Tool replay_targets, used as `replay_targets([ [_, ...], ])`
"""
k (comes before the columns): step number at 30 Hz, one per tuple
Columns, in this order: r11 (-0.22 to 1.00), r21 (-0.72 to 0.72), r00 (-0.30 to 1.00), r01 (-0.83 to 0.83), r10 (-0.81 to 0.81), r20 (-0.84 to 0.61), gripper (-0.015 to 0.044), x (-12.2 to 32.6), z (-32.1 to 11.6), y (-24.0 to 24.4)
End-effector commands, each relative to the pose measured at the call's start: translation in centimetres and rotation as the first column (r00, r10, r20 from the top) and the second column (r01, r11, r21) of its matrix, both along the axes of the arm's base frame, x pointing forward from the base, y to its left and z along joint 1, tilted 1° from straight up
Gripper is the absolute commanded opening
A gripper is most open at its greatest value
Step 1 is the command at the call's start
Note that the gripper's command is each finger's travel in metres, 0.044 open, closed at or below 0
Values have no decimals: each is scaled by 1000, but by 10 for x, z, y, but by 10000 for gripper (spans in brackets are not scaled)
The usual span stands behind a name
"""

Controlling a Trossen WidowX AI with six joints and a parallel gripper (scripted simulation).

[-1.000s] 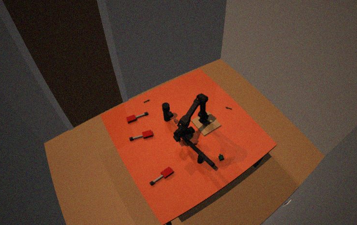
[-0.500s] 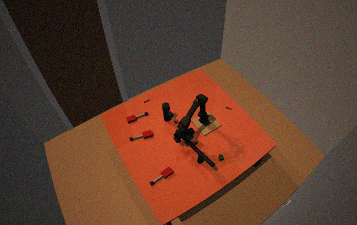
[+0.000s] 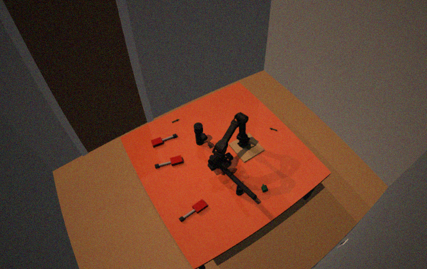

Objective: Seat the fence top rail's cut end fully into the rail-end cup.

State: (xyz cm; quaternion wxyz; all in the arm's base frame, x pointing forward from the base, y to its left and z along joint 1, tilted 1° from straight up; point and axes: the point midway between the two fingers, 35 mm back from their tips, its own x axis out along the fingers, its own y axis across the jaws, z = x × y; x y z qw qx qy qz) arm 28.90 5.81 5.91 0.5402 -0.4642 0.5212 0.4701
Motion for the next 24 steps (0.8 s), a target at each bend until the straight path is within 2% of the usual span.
replay_targets([
  [1, 1000, -4, 1000, -1, 1, 5, 118, 1, 0, -1],
  [6, 1000, -4, 1000, -1, 1, 5, 0, 0, 5, 0],
  [11, 999, -46, 1000, 2, -2, -1, 0, 0, 14, -6],
  [24, 960, -280, 999, 3, -12, -32, 0, -6, 73, -43],
])
